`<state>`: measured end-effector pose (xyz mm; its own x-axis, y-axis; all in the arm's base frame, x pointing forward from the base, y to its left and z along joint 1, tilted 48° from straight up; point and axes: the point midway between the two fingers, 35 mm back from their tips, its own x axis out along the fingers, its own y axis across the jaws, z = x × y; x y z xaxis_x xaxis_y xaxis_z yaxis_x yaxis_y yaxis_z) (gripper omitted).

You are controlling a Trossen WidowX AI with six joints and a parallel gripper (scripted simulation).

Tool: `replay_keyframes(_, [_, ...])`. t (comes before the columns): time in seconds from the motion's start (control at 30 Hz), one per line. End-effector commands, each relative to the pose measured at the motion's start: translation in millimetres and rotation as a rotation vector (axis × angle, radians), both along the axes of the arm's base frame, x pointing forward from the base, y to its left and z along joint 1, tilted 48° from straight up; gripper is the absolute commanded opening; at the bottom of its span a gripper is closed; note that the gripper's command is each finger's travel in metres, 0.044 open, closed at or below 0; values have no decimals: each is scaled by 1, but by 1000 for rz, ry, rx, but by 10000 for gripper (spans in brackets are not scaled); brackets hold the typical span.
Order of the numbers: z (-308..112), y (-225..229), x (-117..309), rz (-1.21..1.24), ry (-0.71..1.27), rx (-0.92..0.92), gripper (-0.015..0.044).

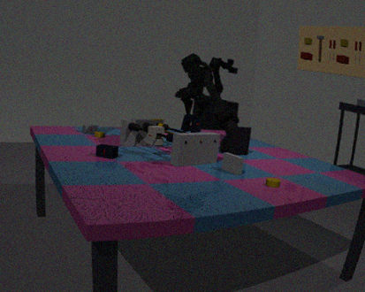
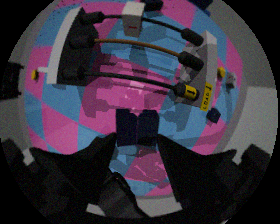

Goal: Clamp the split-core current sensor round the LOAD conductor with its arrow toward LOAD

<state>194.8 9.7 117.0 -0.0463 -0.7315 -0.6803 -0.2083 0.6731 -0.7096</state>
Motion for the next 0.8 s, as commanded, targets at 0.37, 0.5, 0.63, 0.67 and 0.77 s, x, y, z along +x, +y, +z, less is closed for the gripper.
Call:
replay_keyframes(0.37, [8,8,3,410,307,9,0])
replay_keyframes(0.5, [10,10,3,520,395,4,0])
replay_keyframes(0.63, [11,12,3,630,483,-4,0])
replay_keyframes(0.67, [12,12,3,657,505,-6,0])
replay_keyframes(0.77, [13,14,3,738,571,-15,0])
